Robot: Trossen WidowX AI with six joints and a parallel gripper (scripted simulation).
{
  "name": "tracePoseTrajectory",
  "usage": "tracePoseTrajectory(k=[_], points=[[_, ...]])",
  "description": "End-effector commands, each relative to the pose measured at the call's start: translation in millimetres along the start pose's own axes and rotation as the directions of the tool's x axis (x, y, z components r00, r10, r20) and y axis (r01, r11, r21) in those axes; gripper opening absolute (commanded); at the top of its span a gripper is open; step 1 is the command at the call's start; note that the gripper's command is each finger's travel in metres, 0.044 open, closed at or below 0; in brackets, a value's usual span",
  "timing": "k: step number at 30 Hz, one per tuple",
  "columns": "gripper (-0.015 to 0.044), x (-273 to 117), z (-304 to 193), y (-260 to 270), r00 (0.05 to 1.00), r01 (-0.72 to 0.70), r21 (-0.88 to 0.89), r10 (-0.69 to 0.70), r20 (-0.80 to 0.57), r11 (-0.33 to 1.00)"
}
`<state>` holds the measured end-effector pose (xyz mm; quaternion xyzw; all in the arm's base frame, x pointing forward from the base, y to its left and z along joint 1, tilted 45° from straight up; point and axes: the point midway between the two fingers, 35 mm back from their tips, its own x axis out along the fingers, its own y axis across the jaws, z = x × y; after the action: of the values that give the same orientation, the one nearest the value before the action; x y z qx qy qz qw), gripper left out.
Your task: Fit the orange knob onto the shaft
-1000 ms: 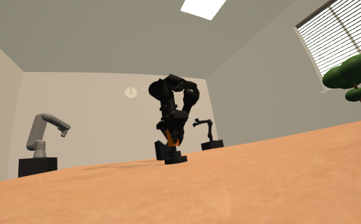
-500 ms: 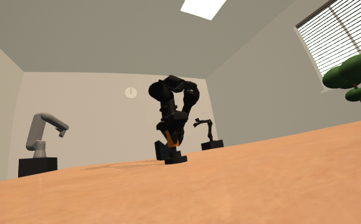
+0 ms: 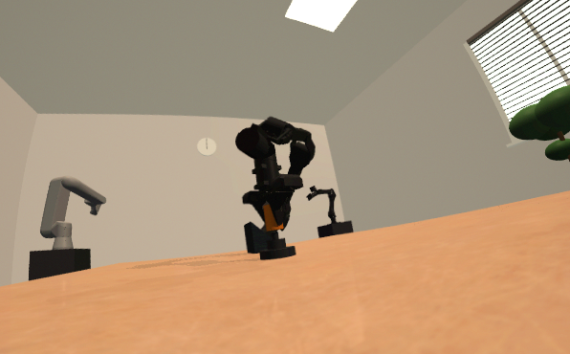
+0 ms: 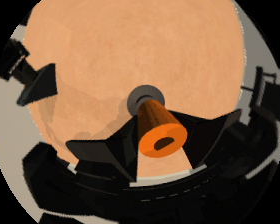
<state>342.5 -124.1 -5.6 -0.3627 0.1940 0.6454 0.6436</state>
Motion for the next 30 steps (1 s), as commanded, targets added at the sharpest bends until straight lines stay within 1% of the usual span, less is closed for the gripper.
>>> tracePoseTrajectory(k=[1, 30], points=[[0.0, 1.6, -1.6, -1.2, 1.0, 0.001, -0.021, -0.001, -0.003, 1.0], [0.0, -1.7, -0.6, 0.8, 1.0, 0.001, -0.021, -0.001, -0.003, 1.0]])
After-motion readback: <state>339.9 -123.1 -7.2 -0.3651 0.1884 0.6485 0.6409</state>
